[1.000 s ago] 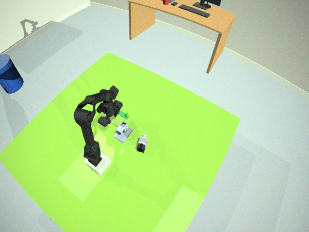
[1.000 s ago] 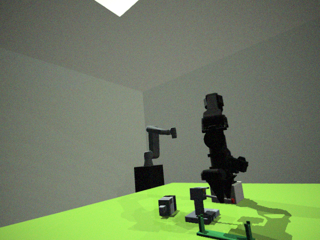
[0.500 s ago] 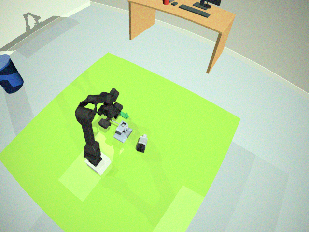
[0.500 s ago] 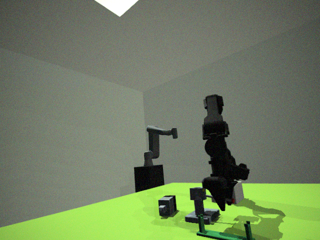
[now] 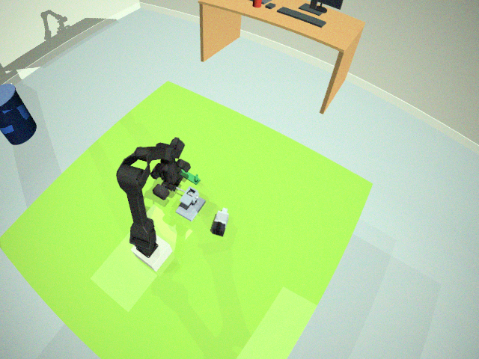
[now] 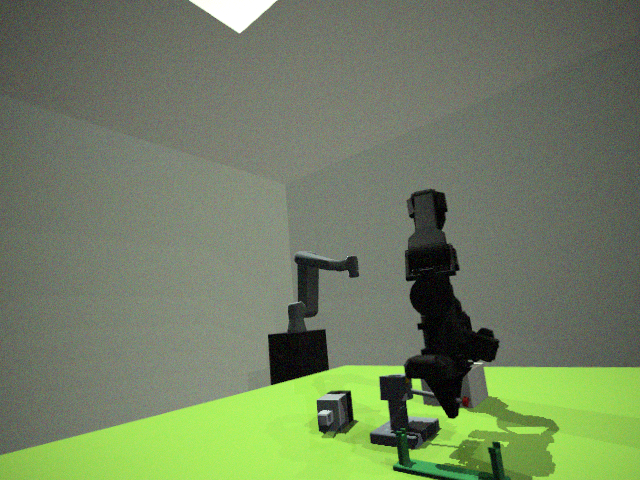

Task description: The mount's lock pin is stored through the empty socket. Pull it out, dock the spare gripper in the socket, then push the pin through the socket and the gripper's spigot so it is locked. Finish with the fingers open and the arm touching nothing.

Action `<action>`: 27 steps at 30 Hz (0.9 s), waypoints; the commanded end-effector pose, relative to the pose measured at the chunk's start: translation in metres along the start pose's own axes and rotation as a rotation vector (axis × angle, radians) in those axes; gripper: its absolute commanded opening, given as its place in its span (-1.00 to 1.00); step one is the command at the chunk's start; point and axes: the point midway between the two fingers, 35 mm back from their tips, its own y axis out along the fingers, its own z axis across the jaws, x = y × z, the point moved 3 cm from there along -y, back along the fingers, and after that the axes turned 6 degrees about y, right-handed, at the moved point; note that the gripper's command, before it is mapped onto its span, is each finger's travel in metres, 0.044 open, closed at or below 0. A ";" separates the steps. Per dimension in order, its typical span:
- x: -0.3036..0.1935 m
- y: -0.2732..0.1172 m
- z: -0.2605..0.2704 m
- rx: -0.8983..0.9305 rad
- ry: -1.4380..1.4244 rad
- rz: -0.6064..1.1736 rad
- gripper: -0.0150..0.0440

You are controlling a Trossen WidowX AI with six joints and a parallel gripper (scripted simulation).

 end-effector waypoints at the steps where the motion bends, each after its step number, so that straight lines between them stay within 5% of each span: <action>1: 0.000 0.000 0.000 0.001 -0.005 -0.004 -0.49; 27: 0.009 -0.011 0.000 0.017 -0.011 -0.144 -0.49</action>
